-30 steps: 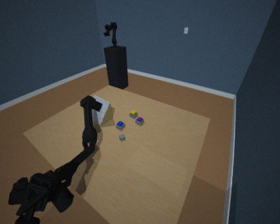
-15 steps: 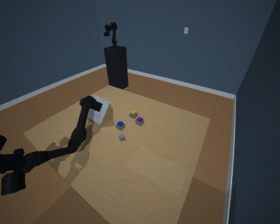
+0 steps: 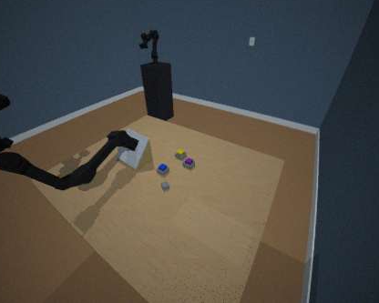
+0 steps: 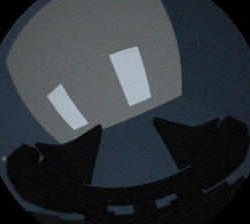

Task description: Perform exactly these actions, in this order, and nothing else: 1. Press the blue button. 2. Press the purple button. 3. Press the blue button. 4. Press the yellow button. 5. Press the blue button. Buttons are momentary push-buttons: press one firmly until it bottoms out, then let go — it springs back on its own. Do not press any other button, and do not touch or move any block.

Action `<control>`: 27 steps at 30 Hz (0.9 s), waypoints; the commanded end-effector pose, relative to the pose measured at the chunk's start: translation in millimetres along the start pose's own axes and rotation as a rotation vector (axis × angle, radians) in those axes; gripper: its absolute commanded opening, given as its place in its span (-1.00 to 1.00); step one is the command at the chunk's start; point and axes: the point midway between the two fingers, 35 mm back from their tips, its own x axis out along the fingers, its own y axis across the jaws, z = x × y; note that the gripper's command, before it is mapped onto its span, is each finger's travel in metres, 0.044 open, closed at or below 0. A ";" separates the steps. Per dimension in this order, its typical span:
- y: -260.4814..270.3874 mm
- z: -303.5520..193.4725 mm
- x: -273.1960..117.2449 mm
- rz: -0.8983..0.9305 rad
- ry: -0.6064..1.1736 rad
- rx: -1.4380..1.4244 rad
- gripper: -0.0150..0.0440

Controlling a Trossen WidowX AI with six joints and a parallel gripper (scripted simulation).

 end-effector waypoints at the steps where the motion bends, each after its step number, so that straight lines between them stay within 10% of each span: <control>1: 67.7 4.4 29.8 0.147 0.096 0.016 0.86; 14: 287.9 -92.6 67.4 0.507 0.669 0.119 0.86; 27: 414.7 -274.4 -35.4 0.505 1.523 0.236 0.86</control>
